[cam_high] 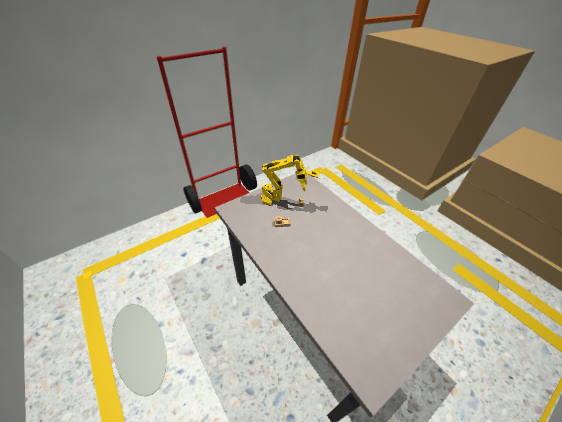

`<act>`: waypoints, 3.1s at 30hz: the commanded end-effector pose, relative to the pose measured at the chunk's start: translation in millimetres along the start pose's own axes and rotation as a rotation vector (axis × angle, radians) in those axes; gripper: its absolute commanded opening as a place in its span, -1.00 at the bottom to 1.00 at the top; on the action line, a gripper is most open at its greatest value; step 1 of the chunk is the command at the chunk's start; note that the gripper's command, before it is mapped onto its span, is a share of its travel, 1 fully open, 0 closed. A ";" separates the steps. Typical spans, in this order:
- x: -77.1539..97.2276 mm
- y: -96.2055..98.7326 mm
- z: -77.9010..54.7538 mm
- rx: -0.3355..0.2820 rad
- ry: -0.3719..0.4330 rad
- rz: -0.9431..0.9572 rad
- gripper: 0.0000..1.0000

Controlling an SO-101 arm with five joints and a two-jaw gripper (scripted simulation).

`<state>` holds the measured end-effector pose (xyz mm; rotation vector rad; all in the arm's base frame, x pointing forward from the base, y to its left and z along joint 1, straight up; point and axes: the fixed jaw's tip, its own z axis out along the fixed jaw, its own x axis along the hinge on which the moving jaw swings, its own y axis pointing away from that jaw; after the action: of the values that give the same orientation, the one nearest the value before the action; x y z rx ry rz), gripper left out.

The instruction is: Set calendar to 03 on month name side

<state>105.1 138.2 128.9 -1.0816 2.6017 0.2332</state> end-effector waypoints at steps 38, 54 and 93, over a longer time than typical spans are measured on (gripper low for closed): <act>28.9 3.4 65.7 0.055 0.553 -0.001 -0.30; 33.5 2.9 72.0 0.063 0.613 -0.001 -0.30; 40.7 2.3 90.9 0.070 0.678 -0.004 -0.30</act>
<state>93.3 130.8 28.6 -1.3254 3.1828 -0.3146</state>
